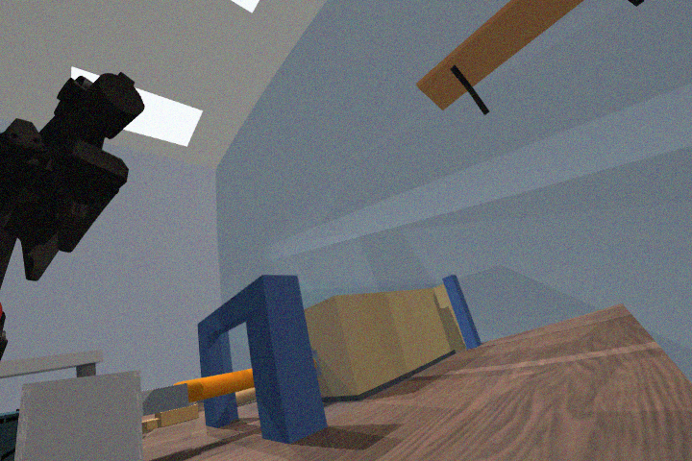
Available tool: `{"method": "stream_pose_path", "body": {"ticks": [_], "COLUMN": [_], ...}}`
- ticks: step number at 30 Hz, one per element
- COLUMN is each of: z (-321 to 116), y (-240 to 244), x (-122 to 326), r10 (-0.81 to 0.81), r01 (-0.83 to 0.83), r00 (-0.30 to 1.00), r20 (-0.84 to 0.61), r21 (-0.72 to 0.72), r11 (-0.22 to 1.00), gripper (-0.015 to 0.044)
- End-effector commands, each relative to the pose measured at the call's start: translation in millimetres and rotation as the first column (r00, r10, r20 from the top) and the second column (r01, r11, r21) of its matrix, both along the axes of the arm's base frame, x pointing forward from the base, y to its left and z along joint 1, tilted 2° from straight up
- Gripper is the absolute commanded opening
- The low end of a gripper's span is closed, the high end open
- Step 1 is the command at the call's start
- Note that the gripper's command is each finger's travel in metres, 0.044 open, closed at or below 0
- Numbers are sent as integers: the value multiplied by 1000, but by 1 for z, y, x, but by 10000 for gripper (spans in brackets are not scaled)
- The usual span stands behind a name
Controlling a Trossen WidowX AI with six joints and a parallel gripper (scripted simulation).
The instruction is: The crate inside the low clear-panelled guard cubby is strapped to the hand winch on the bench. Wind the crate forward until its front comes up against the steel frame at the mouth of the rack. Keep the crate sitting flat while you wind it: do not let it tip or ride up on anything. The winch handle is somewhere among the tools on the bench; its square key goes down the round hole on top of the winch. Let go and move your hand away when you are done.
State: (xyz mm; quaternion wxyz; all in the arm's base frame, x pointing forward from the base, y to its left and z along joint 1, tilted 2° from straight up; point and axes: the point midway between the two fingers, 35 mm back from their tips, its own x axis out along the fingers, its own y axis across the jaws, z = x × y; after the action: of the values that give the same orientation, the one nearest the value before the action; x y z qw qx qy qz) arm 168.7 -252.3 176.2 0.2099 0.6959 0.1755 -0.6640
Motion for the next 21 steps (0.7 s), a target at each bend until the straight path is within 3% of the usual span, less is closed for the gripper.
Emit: {"method": "stream_pose_path", "body": {"ticks": [1, 21], "z": [-35, -93], "y": [3, 2], "x": [-1, 1], "r10": [-7, -6], "r01": [7, 6], "r00": [1000, 1000], "r20": [-14, -14], "r21": [15, 15], "r11": [1000, 1000], "gripper": [440, 440]}}
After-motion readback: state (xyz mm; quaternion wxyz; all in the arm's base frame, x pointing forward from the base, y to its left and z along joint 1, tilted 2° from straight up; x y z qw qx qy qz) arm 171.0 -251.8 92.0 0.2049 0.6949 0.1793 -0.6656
